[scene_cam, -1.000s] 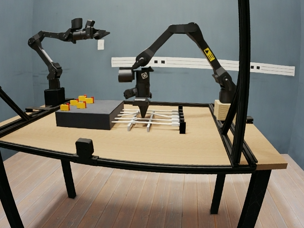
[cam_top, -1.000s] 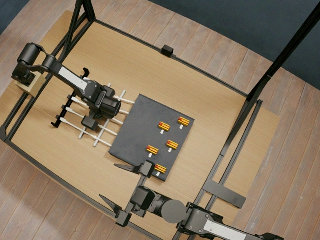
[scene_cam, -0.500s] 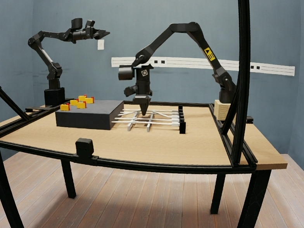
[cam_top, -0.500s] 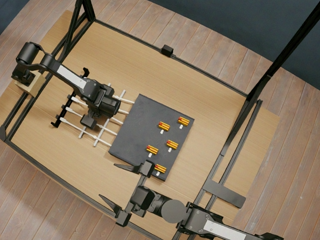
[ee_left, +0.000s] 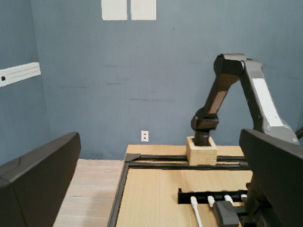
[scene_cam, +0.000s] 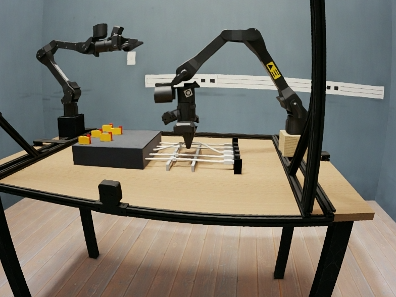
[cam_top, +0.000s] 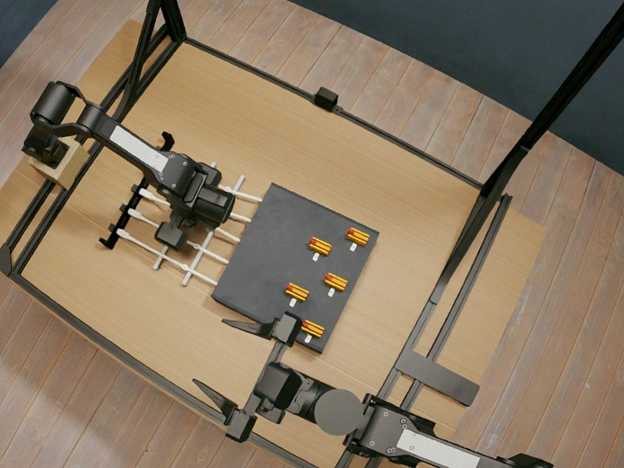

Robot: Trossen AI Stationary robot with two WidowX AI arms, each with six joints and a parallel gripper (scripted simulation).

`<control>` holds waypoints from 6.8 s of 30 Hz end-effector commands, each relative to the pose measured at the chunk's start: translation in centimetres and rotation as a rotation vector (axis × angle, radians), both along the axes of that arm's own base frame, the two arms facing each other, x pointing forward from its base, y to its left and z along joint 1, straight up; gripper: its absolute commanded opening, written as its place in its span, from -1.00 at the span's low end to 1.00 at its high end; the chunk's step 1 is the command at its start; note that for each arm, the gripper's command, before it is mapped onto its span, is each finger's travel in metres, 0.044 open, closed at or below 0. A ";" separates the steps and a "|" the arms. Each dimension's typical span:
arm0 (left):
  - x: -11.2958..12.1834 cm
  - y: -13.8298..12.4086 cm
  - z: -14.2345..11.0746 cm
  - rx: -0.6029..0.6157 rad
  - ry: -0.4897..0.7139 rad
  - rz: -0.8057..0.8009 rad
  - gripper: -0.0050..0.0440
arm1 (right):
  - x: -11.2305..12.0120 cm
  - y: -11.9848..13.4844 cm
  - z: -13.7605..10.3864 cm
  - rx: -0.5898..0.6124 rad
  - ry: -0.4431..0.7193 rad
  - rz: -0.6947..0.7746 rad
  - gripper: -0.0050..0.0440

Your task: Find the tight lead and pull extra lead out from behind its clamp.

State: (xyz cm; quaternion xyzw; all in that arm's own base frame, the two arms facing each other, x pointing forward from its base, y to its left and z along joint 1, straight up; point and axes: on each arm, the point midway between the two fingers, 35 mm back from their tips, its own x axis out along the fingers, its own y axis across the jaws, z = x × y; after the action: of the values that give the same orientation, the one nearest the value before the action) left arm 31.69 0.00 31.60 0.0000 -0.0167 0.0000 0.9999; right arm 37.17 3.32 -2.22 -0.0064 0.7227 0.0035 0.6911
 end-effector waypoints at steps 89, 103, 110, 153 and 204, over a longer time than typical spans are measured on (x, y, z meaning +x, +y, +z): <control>-0.1 0.0 0.7 0.000 -0.016 0.000 1.00 | 0.8 -5.2 -3.1 0.005 -0.045 0.003 0.06; -0.1 0.0 0.7 0.000 -0.016 0.000 1.00 | 0.8 -5.2 -3.1 0.005 -0.045 0.003 0.06; -0.1 0.0 0.7 0.000 -0.016 0.000 1.00 | 0.8 -5.2 -3.1 0.005 -0.045 0.003 0.06; -0.1 0.0 0.7 0.000 -0.016 0.000 1.00 | 1.2 -5.2 -2.2 0.002 -0.067 0.000 -1.00; -0.1 0.0 0.7 0.000 -0.016 0.000 1.00 | 1.1 -5.2 1.5 0.004 -0.045 0.000 -1.00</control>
State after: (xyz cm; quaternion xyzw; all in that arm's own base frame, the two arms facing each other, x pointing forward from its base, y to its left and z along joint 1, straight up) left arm 31.70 0.00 31.59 0.0000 -0.0166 0.0000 0.9999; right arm 37.72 -1.85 -3.56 -0.0045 0.7200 0.0054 0.6939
